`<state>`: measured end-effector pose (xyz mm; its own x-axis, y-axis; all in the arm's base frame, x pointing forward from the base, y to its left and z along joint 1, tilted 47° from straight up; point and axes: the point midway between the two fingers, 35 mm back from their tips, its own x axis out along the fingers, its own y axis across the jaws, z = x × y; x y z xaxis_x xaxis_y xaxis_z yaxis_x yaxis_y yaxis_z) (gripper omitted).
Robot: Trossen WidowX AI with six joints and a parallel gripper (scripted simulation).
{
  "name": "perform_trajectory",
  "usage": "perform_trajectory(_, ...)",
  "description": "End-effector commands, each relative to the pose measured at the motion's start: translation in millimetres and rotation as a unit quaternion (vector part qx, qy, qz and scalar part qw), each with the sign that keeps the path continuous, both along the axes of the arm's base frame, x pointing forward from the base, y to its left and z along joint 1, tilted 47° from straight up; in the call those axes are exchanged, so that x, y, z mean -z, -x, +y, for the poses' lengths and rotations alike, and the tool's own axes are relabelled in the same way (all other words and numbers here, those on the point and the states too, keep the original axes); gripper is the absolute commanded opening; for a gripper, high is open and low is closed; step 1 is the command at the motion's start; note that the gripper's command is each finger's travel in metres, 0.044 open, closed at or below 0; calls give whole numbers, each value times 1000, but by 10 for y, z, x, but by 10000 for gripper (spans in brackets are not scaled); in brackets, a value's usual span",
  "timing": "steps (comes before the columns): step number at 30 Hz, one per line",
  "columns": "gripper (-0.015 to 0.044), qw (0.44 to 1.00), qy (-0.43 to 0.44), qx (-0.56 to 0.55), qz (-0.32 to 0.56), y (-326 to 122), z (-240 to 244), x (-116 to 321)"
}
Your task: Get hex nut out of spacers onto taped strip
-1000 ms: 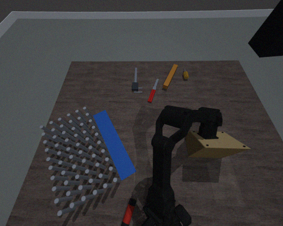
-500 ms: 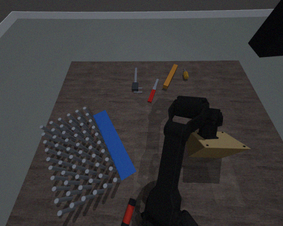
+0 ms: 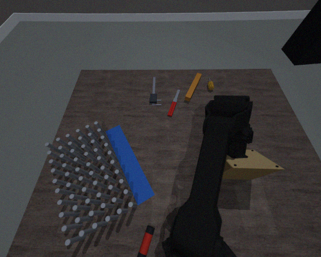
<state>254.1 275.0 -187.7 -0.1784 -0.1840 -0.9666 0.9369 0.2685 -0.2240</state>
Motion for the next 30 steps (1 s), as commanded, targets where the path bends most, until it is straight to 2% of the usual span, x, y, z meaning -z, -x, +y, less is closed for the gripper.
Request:
perform_trajectory(1,0,999,-5,22,-28,-177,-35,-244)
perform_trajectory(16,0,988,-1,102,-119,-633,-453,-988)
perform_trajectory(30,0,962,9,181,-204,-884,-981,-1646)
